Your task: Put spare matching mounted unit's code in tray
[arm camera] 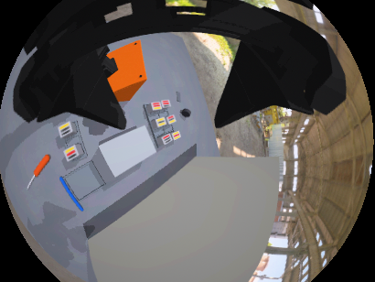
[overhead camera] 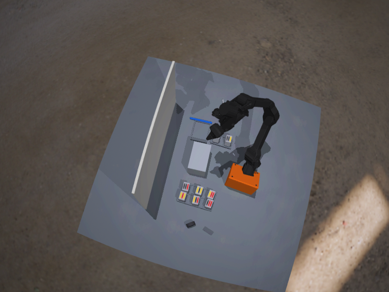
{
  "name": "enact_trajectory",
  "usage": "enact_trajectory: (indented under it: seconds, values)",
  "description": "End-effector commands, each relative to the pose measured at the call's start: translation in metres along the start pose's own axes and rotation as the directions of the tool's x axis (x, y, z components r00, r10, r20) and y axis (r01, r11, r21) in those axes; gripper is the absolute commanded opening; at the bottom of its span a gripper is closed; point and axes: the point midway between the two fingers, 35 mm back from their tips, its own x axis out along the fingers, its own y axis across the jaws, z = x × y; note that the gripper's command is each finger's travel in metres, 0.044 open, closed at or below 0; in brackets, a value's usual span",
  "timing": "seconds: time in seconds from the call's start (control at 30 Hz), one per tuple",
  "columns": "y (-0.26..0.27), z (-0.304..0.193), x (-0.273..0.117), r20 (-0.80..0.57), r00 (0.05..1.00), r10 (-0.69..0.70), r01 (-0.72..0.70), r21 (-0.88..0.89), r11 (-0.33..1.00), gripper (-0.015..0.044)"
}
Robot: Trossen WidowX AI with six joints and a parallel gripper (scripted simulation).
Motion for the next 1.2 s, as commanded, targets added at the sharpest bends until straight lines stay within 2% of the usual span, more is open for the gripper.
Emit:
enact_trajectory:
  seconds: [0.0, 0.27, 0.5, 1.17]
  values:
    - [0.003, 0.014, 0.026, -0.017, 0.994, -0.107, 0.105, -0.097, 0.99, 0.044]
    - [-0.006, 0.044, 0.112, -0.081, 0.9, -0.429, 0.36, -0.419, 0.834, 0.044]
    - [-0.025, 0.057, 0.181, -0.136, 0.772, -0.621, 0.406, -0.646, 0.647, 0.044]
    - [-0.026, 0.055, 0.188, -0.142, 0.76, -0.634, 0.393, -0.677, 0.623, 0.044]
